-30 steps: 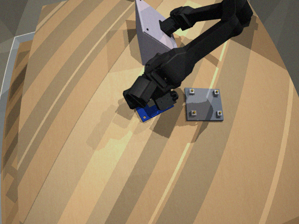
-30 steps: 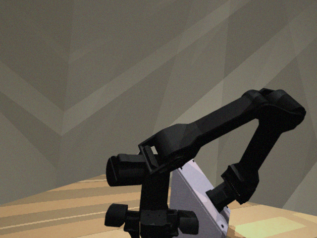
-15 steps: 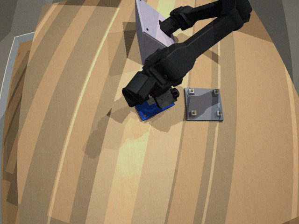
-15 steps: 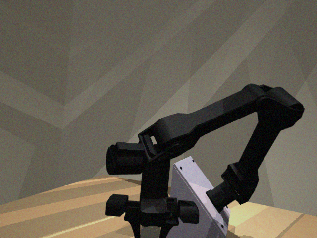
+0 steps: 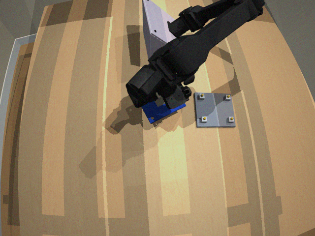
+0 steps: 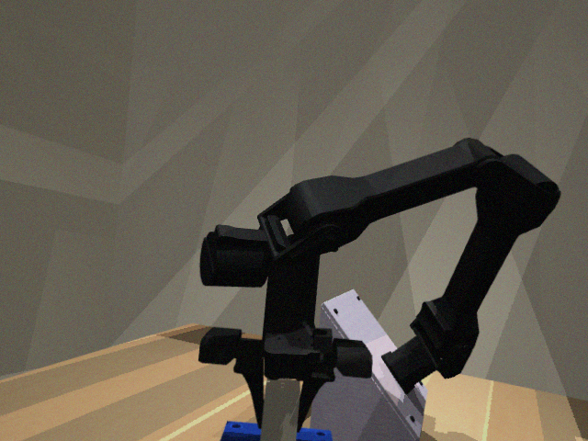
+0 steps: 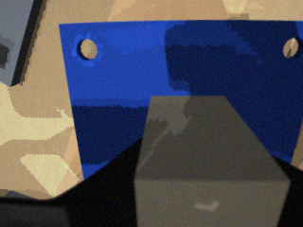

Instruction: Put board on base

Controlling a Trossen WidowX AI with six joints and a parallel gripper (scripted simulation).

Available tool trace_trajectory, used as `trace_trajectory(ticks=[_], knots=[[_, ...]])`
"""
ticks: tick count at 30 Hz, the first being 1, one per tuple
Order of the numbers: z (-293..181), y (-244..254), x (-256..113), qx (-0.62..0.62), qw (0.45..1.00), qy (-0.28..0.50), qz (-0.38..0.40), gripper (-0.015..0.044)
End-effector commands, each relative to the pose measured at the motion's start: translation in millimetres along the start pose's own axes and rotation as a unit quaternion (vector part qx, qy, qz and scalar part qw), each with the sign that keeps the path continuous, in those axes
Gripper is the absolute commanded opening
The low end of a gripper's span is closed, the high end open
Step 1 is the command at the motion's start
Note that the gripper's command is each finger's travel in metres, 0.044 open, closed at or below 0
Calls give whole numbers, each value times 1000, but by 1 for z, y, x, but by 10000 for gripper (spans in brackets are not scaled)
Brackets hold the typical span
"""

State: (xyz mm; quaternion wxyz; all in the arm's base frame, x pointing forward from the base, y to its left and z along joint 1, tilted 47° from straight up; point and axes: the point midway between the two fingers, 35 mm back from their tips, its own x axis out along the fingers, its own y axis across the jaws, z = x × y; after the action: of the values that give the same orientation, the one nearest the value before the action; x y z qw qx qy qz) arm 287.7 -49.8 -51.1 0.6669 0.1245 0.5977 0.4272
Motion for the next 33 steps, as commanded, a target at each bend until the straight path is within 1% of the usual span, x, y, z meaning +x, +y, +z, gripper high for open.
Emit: trace_trajectory(ticks=[1, 6, 33], knots=[[-1, 0, -12, -2, 1000, 1, -3, 0], [-1, 1, -21, -2, 1000, 1, -2, 0], [42, 46, -25, 76, 997, 1, -11, 0]])
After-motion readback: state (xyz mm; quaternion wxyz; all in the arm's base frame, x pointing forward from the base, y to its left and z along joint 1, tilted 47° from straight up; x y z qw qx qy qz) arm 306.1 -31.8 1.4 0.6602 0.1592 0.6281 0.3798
